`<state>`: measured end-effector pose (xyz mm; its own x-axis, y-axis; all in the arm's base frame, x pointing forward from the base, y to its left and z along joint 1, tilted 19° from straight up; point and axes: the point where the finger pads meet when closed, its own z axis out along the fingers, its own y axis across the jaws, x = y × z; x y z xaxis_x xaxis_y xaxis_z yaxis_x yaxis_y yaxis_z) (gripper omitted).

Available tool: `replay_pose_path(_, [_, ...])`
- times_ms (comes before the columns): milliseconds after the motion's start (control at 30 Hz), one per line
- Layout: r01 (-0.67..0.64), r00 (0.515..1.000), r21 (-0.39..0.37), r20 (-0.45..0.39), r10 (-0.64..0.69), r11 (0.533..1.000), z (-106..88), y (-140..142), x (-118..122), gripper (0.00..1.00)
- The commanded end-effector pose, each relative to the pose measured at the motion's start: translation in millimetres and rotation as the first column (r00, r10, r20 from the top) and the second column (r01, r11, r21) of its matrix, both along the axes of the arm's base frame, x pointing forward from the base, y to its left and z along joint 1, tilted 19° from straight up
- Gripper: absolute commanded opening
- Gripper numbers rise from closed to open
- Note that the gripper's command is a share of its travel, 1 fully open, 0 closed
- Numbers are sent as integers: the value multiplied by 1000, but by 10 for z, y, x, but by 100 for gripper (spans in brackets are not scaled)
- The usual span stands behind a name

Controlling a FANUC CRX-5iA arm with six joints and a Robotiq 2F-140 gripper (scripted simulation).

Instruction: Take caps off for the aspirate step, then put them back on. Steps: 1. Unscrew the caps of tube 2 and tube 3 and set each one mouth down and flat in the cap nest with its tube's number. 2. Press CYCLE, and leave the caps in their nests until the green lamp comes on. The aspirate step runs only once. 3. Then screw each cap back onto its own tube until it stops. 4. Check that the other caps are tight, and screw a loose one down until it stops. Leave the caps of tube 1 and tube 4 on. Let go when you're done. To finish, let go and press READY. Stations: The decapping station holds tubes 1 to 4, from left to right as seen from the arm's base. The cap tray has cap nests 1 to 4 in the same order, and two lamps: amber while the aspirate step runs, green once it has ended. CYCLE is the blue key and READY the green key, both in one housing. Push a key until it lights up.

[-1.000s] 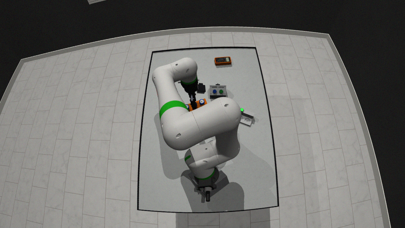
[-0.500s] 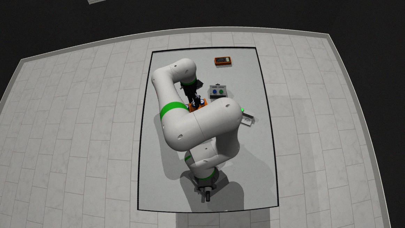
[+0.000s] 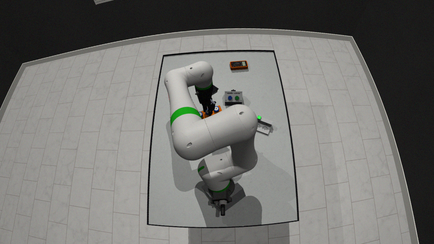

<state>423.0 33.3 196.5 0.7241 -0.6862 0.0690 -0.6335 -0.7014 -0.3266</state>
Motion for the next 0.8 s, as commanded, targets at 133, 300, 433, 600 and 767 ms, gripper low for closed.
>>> replay_pose_path(133, [95, 995, 26, -19, -94, 995, 7, -3, 3, 30])
replay_pose_path(300, [326, 944, 83, -80, -320, 942, 7, -3, 3, 30])
replay_pose_path(433, [500, 864, 116, -138, -485, 858, 6, -3, 3, 30])
replay_pose_path(600, [620, 782, 134, -184, -595, 773, 6, -2, 3, 30])
replay_pose_path(767, [789, 613, 147, -263, -745, 597, 4, -3, 4, 30])
